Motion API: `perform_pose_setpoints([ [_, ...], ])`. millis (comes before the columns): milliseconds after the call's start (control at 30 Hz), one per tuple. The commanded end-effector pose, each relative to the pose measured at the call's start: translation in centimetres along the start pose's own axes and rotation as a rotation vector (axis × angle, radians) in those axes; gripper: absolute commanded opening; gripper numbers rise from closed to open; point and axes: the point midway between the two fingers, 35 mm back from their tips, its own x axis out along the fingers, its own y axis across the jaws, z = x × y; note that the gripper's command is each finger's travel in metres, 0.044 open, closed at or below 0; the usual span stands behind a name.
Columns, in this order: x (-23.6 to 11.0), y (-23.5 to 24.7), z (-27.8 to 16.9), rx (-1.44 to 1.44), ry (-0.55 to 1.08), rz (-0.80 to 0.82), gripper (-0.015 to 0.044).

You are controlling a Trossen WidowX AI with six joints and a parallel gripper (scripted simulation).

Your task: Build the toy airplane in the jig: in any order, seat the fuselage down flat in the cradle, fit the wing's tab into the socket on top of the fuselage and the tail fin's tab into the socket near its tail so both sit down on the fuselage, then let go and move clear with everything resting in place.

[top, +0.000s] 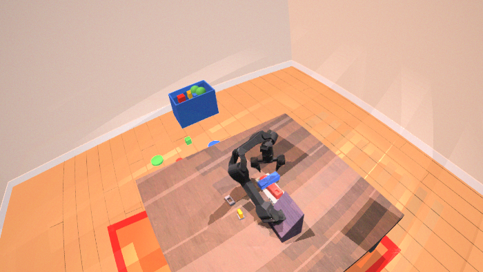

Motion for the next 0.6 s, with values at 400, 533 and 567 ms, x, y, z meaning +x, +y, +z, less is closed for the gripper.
perform_pose_setpoints([
  [400,-0.1,0.8,-0.3,-0.39,-0.003,-0.006,0.044],
  [533,-1.0,5.5,-3.2,-0.39,-0.004,-0.012,0.044],
  [567,-1.2,6.6,-4.1,-0.39,-0.004,-0.013,0.044],
])
